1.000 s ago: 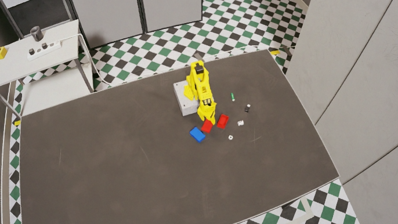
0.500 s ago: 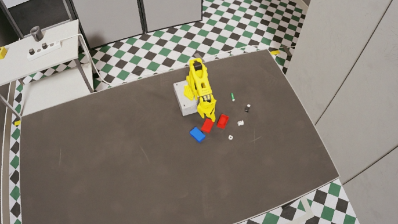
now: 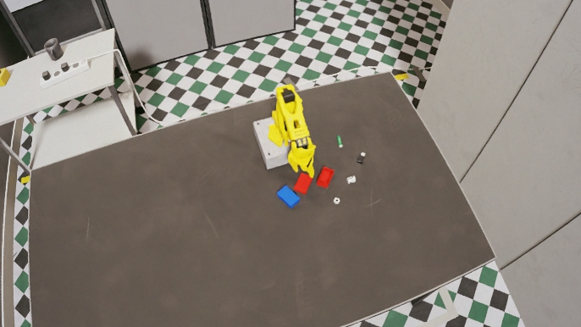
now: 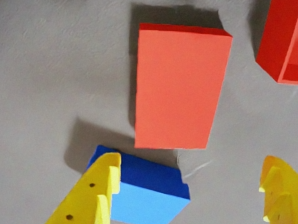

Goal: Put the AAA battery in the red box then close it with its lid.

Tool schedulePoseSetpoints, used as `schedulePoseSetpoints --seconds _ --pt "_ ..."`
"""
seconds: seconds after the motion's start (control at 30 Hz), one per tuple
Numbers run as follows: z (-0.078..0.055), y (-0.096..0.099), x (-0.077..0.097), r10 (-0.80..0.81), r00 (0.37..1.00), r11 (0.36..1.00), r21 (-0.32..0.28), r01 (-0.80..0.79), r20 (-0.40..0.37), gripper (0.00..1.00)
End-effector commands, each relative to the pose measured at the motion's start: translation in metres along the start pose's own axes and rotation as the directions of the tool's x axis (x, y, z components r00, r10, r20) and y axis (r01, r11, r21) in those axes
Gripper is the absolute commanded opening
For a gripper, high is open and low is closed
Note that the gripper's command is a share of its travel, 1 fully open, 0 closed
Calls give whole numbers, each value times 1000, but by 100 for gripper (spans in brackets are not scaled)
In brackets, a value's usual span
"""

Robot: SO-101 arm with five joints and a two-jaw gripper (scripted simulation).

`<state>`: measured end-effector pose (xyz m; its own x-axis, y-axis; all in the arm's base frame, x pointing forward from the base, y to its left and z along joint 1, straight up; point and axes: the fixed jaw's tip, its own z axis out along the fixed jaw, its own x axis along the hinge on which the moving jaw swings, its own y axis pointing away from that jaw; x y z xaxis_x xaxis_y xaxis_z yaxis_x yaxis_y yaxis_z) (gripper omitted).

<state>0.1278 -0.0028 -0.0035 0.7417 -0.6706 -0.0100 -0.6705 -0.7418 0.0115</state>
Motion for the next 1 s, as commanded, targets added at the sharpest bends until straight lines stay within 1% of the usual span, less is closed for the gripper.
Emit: schedulePoseSetpoints --seconds 0.0,0.3,0.63,0.97 --pt "-3 -1 2 2 1000 1000 11 -2 -9 30" --pt "-3 -1 3 2 1000 1000 11 -2 -9 30" --pt "-7 -5 6 2 1000 1000 11 -2 -9 30" --pt "-7 -5 7 2 1000 1000 11 -2 -9 30"
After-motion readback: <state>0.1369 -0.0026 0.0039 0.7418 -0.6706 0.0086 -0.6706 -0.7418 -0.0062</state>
